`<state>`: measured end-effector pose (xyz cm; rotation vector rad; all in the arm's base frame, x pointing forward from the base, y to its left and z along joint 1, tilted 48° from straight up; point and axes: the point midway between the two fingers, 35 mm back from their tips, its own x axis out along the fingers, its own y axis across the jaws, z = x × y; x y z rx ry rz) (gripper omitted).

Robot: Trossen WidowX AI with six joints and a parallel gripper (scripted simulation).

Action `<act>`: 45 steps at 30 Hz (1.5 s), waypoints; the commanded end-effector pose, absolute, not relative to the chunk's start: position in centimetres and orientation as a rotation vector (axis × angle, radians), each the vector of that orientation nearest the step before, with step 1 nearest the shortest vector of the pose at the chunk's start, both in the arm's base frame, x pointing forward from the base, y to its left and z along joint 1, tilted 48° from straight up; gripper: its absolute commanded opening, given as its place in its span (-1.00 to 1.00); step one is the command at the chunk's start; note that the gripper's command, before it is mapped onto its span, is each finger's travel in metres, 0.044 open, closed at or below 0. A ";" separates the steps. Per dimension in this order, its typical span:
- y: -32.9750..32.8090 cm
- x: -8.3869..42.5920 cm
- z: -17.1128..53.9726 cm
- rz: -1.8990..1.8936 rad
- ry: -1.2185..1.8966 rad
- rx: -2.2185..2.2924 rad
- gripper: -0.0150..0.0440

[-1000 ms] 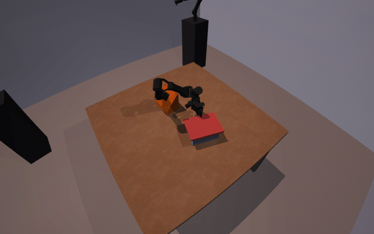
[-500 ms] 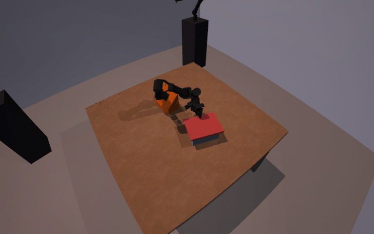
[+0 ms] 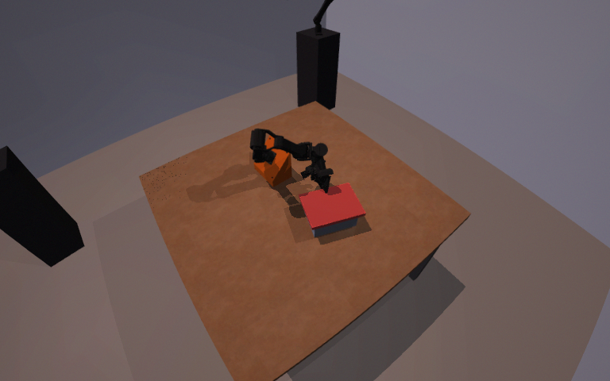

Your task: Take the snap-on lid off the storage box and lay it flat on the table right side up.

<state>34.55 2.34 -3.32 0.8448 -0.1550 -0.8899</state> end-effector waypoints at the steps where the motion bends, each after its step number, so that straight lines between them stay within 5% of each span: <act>1: 2.4 34.5 -3.3 -0.890 -0.155 0.845 -0.49; 45: 3.0 34.5 -2.7 -0.890 -0.155 0.845 -0.49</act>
